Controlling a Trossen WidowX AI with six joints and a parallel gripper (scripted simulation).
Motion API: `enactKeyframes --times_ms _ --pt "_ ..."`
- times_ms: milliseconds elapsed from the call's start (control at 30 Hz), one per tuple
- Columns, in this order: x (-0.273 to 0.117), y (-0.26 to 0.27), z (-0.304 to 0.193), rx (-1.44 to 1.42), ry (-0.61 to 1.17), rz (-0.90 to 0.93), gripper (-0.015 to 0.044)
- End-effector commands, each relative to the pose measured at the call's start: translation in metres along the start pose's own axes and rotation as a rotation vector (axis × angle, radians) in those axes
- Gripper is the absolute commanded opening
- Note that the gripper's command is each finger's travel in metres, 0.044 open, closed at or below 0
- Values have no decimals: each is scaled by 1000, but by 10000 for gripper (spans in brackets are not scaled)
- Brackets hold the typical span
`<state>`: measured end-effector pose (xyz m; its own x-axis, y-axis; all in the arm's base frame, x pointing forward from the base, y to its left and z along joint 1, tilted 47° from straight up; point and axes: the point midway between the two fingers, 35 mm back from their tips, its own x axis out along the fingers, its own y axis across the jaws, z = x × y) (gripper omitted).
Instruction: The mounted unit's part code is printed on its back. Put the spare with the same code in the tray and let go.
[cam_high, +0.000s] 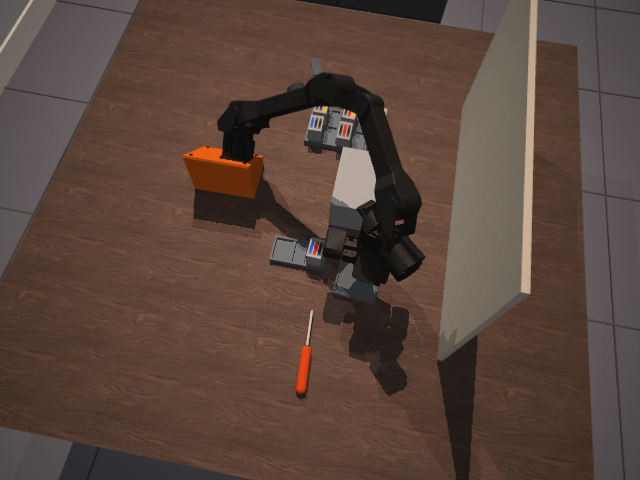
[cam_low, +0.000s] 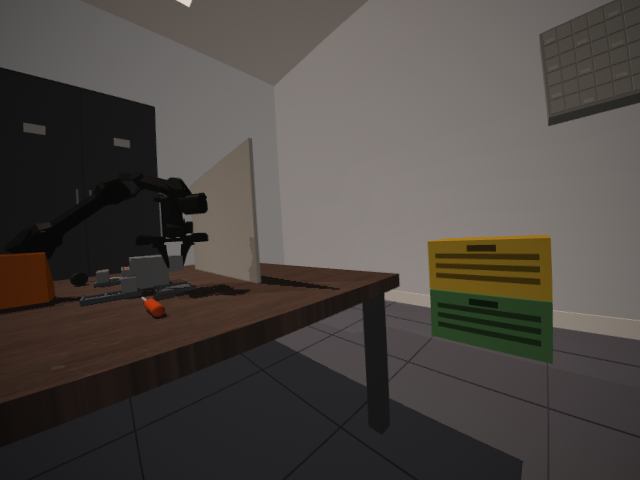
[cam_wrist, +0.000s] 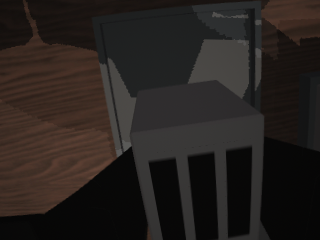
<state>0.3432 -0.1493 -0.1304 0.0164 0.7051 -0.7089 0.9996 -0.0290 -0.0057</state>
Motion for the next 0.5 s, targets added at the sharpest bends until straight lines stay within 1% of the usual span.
enactKeyframes --times_ms 0,467 --pt "4 -1 -1 6 5 1 0" --pt "14 -2 -2 5 6 1 0"
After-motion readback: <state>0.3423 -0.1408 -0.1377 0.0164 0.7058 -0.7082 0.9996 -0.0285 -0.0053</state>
